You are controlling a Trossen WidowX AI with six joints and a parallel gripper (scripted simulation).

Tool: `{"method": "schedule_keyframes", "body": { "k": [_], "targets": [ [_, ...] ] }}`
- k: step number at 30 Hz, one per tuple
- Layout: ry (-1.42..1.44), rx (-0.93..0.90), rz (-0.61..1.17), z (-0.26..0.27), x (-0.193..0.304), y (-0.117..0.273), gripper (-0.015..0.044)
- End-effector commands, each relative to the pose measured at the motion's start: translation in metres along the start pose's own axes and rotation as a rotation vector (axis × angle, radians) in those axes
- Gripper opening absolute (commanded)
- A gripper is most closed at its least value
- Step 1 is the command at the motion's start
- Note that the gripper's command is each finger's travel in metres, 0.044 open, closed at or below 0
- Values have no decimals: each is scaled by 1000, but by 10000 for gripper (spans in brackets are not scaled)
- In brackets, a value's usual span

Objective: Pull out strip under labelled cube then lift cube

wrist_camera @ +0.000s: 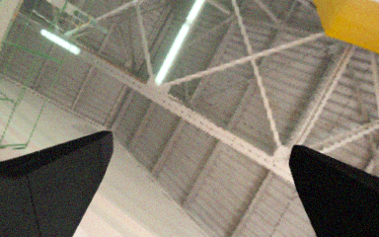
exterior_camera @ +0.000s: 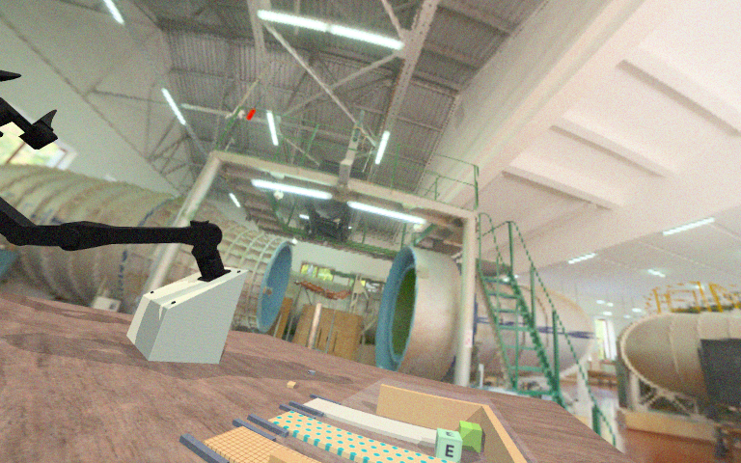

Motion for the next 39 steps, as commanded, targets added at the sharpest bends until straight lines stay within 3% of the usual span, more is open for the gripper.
{"method": "schedule_keyframes", "body": {
  "k": [1,5,12,23,31,39],
  "targets": [
    [-1,0,2,0,1,-1,400],
    [-35,6,56,-9,23,-25,400],
    [-133,33,235,-28,103,-94,400],
    [-254,110,597,-26,282,-175,400],
    [-321,192,871,2,421,-182,400],
    [-360,288,1151,49,549,-143,400]
  ]
}}
Point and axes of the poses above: the point midway between the two fingers, 35 mm back from their tips, its own y axis back along the fingers, its own z axis across the jaws, x = y × z, the point moved 1 cm from there along y, back along the fingers, and after that the axes turned 7 degrees about -y, right-handed, at the moved point
